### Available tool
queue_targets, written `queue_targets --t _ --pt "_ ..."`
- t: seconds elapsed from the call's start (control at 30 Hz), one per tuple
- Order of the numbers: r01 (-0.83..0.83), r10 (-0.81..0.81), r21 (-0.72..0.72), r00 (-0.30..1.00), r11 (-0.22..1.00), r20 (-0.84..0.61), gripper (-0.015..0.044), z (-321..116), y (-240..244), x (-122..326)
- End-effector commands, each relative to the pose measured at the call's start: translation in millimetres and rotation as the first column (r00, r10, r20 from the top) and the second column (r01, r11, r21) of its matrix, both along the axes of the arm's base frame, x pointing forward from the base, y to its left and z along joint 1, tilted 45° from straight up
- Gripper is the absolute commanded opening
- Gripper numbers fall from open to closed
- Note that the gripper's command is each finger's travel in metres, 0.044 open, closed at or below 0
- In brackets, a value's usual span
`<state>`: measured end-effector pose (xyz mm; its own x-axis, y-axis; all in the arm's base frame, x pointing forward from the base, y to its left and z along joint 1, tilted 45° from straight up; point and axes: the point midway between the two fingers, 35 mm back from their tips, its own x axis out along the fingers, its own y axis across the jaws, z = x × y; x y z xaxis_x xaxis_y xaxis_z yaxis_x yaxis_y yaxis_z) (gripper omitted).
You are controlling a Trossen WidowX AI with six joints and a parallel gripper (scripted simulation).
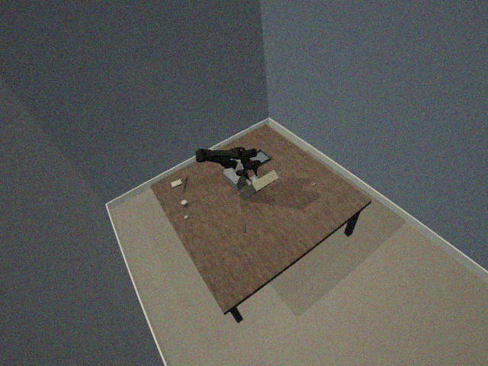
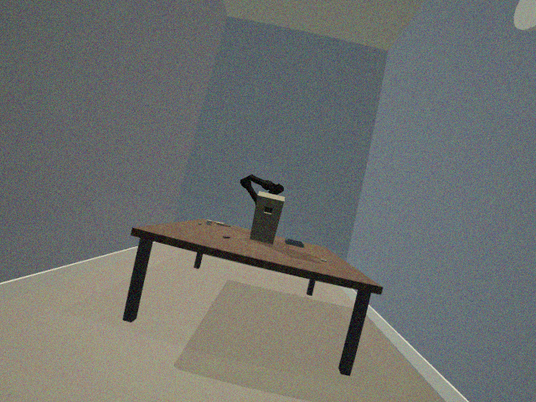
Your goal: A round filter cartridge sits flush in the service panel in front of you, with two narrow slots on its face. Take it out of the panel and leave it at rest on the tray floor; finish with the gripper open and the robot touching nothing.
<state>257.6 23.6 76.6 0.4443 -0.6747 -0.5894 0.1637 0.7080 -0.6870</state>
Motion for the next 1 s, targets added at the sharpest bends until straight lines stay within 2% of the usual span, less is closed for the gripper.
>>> queue_targets --t 0.0,0.27,0.87,0.97 --pt "0.0 0.0 -0.007 1.0 1.0 -0.003 0.0305 -4.9 -7.1 2.1" --pt "0.0 0.0 -0.01 1.0 1.0 -0.001 0.0305 -8.4 -12.6 4.8" --pt "0.001 -0.001 -0.003 1.0 1.0 0.001 0.0185 -6.5 -9.7 4.8" --pt "0.001 -0.001 -0.003 1.0 1.0 0.001 0.0106 -6.5 -9.7 4.8"
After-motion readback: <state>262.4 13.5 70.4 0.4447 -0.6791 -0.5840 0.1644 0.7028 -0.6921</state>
